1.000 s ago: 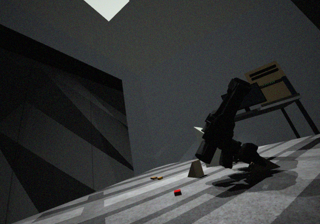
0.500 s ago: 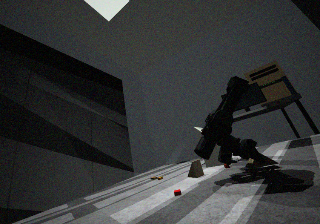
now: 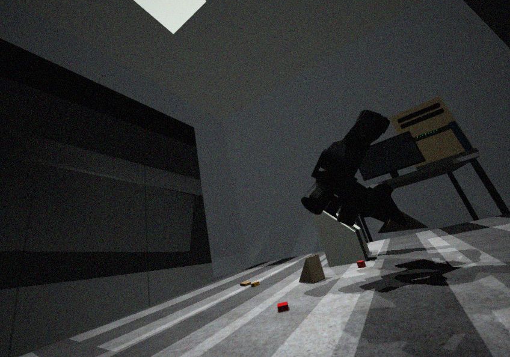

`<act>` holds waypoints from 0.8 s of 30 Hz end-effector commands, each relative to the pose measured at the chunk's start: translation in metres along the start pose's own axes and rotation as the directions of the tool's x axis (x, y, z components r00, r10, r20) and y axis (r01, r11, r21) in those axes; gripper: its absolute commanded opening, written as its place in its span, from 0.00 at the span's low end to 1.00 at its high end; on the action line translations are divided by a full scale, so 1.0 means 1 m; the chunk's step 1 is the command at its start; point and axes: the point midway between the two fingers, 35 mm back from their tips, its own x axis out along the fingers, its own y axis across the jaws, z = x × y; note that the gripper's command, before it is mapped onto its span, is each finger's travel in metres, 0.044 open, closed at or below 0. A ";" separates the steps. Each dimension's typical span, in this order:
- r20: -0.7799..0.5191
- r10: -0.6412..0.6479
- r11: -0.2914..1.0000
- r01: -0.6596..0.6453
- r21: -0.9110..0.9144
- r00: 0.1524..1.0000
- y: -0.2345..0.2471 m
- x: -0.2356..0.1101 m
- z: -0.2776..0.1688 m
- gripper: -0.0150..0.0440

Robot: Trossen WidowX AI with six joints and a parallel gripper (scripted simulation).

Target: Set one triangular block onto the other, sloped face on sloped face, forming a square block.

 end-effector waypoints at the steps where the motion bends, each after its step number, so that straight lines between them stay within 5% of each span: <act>1: 0.024 0.002 1.000 -0.002 0.012 1.000 -0.005 -0.012 -0.011 0.25; 8: 0.025 0.003 1.000 -0.002 -0.022 1.000 -0.003 -0.011 -0.010 0.25; 24: 0.150 -0.115 0.847 0.176 -0.502 0.982 -0.021 -0.003 -0.016 0.25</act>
